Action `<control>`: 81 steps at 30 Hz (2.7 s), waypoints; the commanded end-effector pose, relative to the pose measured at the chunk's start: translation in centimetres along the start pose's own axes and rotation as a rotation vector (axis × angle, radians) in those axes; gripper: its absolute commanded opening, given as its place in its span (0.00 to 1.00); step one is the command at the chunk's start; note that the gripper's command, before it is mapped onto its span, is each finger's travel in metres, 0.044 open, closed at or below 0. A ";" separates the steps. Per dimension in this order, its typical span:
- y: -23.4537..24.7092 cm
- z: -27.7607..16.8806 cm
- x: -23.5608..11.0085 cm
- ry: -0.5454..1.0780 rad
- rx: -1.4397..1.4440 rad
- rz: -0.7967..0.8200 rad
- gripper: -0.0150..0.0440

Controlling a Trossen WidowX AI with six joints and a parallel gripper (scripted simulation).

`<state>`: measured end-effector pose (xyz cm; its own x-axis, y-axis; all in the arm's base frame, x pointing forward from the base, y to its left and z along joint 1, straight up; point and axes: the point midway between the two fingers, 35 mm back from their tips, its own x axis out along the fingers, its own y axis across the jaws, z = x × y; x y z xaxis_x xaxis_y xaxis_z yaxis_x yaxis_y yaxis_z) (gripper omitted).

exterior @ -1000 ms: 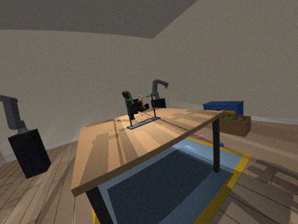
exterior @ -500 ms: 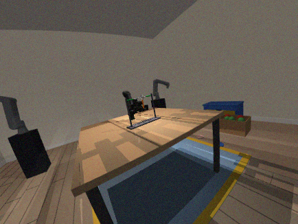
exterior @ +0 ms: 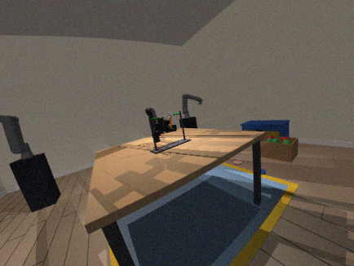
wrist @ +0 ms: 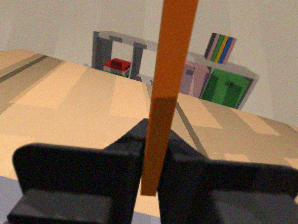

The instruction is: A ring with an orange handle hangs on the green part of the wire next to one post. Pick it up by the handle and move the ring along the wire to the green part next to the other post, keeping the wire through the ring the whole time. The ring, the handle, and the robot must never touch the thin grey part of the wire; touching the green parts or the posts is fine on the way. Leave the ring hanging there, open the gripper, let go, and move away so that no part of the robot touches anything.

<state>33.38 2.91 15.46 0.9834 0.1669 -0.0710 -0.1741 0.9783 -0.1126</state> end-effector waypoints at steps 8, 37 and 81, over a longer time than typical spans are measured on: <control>1.1 -0.1 -0.4 0.034 0.034 -0.030 0.00; 5.3 0.3 -0.8 0.088 0.129 -0.083 0.00; 7.7 -0.9 -0.4 0.087 0.131 -0.083 0.00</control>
<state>31.60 10.37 13.81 0.9845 0.0840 -0.1537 -0.0842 0.9964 0.0052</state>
